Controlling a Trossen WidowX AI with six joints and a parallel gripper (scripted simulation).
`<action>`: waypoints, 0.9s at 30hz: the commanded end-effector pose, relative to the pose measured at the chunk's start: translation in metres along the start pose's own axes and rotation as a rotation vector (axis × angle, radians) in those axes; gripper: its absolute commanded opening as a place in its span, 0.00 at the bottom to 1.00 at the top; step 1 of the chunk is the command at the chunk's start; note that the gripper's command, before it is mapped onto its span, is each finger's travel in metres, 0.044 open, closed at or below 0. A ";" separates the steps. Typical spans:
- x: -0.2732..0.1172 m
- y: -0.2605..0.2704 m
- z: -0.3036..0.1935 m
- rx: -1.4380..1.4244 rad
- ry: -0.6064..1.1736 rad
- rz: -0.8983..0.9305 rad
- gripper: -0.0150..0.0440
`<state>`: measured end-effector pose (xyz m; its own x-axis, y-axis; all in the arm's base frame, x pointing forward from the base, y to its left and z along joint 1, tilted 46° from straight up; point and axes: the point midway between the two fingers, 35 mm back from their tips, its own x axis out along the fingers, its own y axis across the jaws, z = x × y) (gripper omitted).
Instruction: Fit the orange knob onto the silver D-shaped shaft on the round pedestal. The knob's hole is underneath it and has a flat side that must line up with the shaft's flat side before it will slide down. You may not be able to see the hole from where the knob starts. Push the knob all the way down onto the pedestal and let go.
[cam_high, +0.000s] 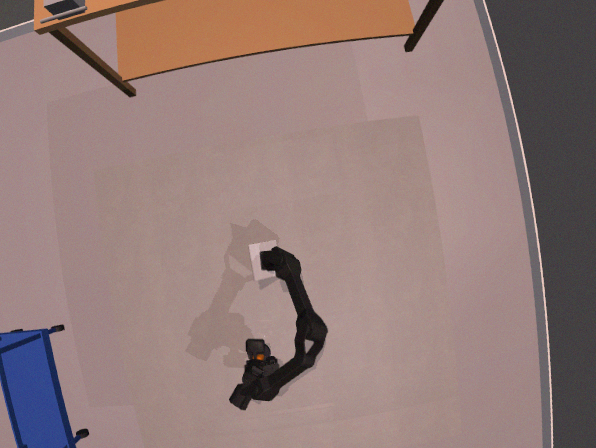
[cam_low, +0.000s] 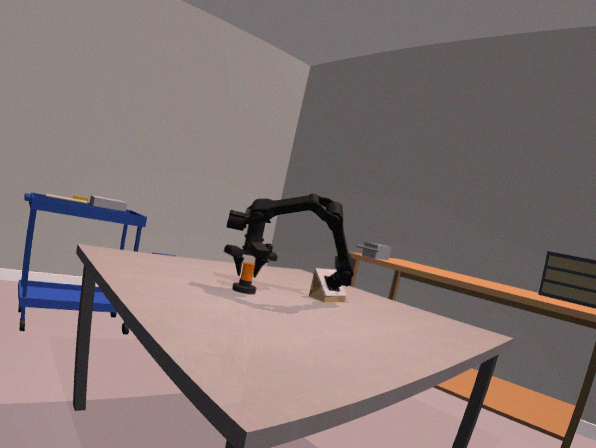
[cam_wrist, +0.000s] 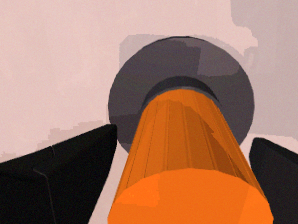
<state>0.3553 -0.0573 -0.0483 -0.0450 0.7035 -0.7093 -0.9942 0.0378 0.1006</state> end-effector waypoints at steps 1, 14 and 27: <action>0.000 0.000 0.000 0.000 0.000 0.000 0.92; -0.034 -0.004 -0.002 0.001 0.003 -0.001 1.00; -0.096 -0.004 0.001 0.001 0.003 0.000 1.00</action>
<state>0.3637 -0.1255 0.0221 -0.0297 0.6974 -0.7161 -0.9944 0.0522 0.0921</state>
